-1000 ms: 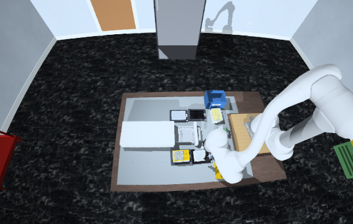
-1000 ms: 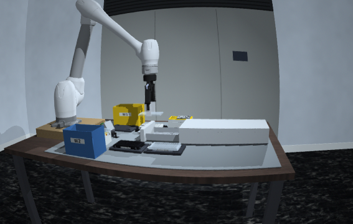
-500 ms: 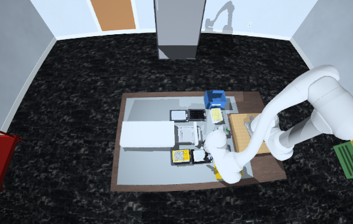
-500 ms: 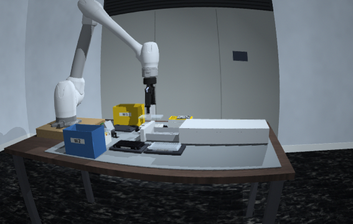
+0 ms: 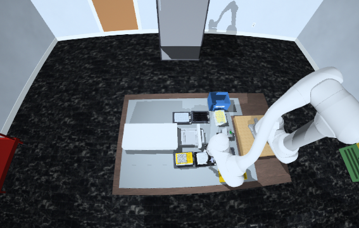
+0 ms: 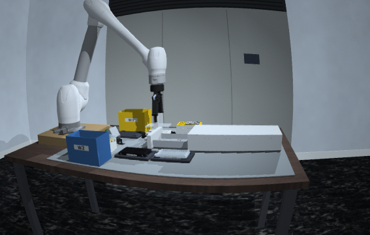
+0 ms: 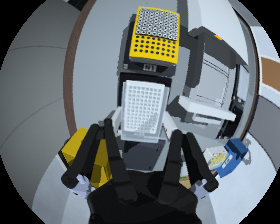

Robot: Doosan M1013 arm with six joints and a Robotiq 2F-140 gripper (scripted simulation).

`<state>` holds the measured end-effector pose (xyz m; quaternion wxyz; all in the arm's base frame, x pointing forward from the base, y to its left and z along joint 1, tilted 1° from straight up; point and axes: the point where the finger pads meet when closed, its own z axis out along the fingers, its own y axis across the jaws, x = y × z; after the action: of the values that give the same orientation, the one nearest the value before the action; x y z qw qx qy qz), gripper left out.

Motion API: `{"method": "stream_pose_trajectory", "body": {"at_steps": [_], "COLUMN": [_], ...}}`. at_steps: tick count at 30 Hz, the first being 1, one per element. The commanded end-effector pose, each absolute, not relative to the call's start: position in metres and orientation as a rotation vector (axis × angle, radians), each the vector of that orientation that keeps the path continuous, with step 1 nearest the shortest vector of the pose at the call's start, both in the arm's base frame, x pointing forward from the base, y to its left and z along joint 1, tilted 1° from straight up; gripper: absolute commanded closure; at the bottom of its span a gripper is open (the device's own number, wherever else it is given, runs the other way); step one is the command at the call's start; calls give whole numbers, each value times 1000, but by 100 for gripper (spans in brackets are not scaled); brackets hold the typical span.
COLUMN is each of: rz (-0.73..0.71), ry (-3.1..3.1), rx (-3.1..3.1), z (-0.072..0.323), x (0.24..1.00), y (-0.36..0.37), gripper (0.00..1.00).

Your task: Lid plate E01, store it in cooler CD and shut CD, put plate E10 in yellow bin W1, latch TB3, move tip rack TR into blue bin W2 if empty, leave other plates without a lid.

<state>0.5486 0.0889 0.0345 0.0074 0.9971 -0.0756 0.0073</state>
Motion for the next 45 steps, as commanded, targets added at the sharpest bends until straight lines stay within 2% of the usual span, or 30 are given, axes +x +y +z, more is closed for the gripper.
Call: {"method": "stream_pose_trajectory", "body": {"at_steps": [1, 14, 45], "rz": [23, 23, 23], "ry": [-236, -236, -236], "rx": [3118, 3118, 3118], "z": [31, 17, 17], "x": [549, 549, 549], "y": [89, 89, 89], "gripper": [100, 100, 100]}}
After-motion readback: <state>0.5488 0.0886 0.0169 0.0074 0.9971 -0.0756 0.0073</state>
